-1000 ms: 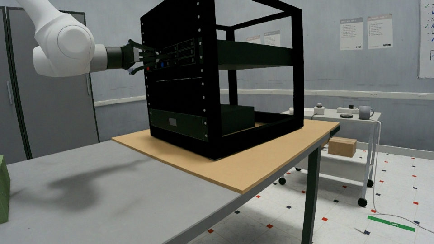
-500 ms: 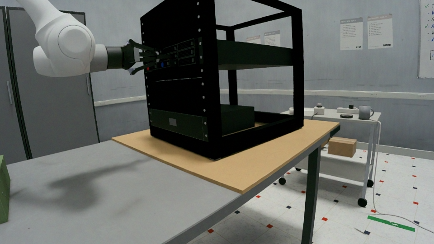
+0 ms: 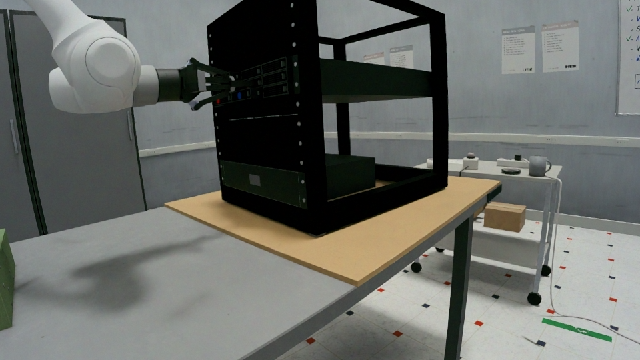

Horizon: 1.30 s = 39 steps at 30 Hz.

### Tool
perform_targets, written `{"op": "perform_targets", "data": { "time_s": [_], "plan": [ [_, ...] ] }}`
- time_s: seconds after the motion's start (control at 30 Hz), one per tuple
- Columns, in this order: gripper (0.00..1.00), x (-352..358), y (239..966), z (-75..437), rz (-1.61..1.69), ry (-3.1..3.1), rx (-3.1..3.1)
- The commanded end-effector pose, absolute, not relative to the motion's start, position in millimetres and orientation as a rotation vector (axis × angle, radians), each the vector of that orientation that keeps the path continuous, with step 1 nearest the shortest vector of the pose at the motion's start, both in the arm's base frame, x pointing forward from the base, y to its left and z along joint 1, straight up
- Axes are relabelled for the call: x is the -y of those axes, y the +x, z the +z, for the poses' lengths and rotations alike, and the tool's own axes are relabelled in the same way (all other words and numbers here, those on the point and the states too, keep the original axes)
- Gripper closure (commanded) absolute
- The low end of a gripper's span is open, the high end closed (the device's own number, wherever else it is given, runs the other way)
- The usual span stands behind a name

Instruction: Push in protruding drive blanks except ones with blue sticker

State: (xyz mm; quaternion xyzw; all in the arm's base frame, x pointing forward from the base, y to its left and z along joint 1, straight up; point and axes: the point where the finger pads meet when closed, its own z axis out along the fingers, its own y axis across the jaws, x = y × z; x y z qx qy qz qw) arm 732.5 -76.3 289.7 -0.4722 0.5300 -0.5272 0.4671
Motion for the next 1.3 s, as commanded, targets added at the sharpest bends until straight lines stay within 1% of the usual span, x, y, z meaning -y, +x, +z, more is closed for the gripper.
{"op": "perform_targets", "data": {
  "time_s": [0.0, 0.77, 1.27],
  "plan": [
    [0.9, 76, 733, 290, -1.294, -1.158, -1.3],
    [0.9, 76, 730, 290, -1.294, -1.158, -1.3],
    [0.9, 68, 661, 291, -1.294, -1.158, -1.3]
  ]
}}
